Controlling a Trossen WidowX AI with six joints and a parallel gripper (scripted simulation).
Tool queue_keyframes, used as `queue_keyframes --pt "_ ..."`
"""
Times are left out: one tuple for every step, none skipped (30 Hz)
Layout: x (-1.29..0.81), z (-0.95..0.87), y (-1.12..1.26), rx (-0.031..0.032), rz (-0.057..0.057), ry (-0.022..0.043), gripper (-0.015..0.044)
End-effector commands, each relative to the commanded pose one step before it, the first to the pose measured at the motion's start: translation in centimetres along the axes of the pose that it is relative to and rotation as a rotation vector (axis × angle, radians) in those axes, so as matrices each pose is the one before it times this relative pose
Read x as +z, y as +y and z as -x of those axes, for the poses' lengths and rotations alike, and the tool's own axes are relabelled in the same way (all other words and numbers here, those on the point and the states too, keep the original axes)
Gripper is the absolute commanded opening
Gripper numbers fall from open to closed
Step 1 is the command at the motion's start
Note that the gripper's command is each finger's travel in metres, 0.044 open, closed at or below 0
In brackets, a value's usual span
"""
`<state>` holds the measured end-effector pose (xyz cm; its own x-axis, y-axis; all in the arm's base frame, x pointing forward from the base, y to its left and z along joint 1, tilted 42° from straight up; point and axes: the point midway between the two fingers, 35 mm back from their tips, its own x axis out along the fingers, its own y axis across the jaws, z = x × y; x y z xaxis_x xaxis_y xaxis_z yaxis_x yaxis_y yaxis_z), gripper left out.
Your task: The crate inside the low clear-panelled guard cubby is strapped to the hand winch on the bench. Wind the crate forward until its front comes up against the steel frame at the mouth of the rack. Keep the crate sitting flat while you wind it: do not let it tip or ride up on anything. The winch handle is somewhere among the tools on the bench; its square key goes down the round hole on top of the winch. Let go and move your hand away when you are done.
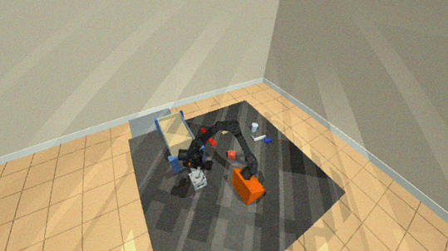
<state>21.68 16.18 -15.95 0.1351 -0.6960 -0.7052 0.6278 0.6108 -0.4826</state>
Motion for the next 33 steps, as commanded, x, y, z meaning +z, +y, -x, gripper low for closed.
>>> queue_keyframes --pt "-0.035 -0.127 0.048 -0.00021 -0.0018 -0.00141 0.0" --pt "0.015 -0.023 -0.001 0.00022 0.0001 0.00436 0.0" --pt "0.0 0.0 0.0 0.0 0.0 0.0 0.0" --pt "-0.002 -0.002 -0.021 -0.00044 -0.0043 0.00001 0.0" --pt "-0.006 -0.006 -0.064 -0.00132 -0.0129 0.00001 0.0" --pt "-0.008 -0.011 -0.108 -0.00219 -0.0215 -0.00003 0.0" --pt "-0.006 -0.011 -0.108 -0.00219 -0.0215 -0.00008 0.0" --pt "0.004 -0.119 -0.05 -0.0013 -0.0126 0.00011 0.0" --pt "0.002 -0.039 -0.017 -0.00043 -0.0042 0.00003 0.0" --pt "0.0 0.0 0.0 0.0 0.0 0.0 0.0" --pt "0.0 0.0 0.0 0.0 0.0 0.0 0.0" --pt "-0.003 -0.011 -0.036 -0.00069 -0.007 0.0 0.0" --pt "-0.003 -0.021 0.0 -0.00008 0.0004 -0.00021 0.0" --pt "-0.009 -0.063 0.001 -0.00023 0.0013 -0.00062 0.0" --pt "-0.015 -0.105 0.002 -0.00038 0.0022 -0.00103 0.0" --pt "-0.015 -0.105 0.002 -0.00039 0.0022 -0.00103 0.0" --pt "-0.009 -0.094 0.001 -0.00007 0.001 -0.00032 0.0" --pt "-0.006 -0.062 0.0 -0.00005 0.0007 -0.00021 0.0" --pt "-0.002 -0.021 0.0 -0.00002 0.0002 -0.00007 0.0" --pt "0.0 0.0 0.0 0.0 0.0 0.0 0.0" --pt "-0.001 -0.018 0.02 0.0004 0.0039 -0.00002 0.0" --pt "-0.004 -0.05 0.054 0.00108 0.0106 -0.00006 0.0" --pt "-0.005 -0.072 0.078 0.00157 0.0154 -0.00012 0.0" --pt "-0.002 -0.048 0.051 0.00102 0.0101 -0.00009 0.0" --pt "-0.009 -0.091 0.015 0.00018 0.0018 0.00002 0.0" --pt "-0.005 -0.056 0.009 0.00011 0.0011 0.00001 0.0" --pt "-0.002 -0.019 0.003 0.00004 0.0004 0.0 0.0" --pt "0.0 0.0 0.0 0.0 0.0 0.0 0.0" --pt "-0.001 -0.044 0.003 0.0 0.0001 -0.00002 0.0" --pt "-0.002 -0.091 0.005 0.0 0.0001 -0.00004 0.0" --pt "-0.002 -0.073 0.004 0.0 0.0001 -0.00003 0.0" --pt "-0.001 -0.024 0.001 0.0 0.0 -0.00001 0.0" --pt "-0.002 -0.015 -0.017 -0.00035 -0.0034 0.00001 0.0"
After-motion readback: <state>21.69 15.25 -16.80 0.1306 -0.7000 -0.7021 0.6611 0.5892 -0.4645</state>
